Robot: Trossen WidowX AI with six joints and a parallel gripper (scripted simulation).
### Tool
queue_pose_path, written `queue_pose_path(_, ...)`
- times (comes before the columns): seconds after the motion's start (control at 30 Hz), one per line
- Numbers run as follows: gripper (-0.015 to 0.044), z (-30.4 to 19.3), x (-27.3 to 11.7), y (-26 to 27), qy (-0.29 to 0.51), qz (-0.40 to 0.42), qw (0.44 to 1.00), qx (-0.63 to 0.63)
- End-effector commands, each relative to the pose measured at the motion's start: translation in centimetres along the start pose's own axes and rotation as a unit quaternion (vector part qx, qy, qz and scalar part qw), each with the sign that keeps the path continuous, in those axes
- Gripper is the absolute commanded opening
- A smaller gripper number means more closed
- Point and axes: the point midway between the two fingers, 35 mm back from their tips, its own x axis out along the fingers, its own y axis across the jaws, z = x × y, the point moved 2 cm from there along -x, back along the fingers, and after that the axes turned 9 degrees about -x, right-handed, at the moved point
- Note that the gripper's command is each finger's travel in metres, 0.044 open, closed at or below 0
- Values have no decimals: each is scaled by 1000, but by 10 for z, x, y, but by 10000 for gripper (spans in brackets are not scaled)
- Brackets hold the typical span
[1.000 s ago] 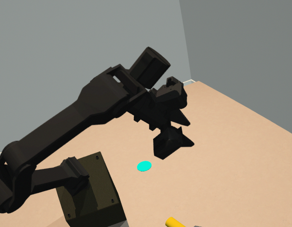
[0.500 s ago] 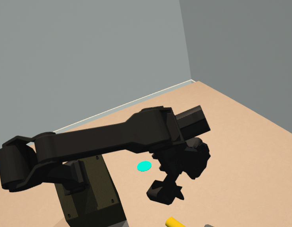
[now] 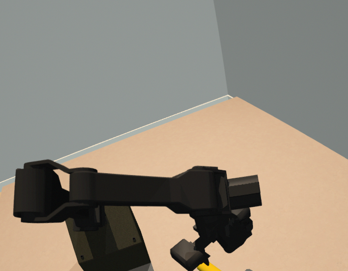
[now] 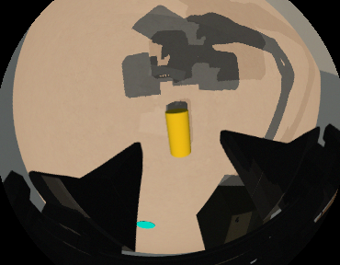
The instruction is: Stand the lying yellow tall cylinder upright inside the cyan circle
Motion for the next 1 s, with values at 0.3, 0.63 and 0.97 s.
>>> queue_pose_path(0.3,283,-8,88,-7,6,-8,1000,-7)
queue_pose_path(0.63,105,-8,88,-7,6,-8,1000,-7)
queue_pose_path(0.97,105,-6,68,-4,9,-8,1000,-7)
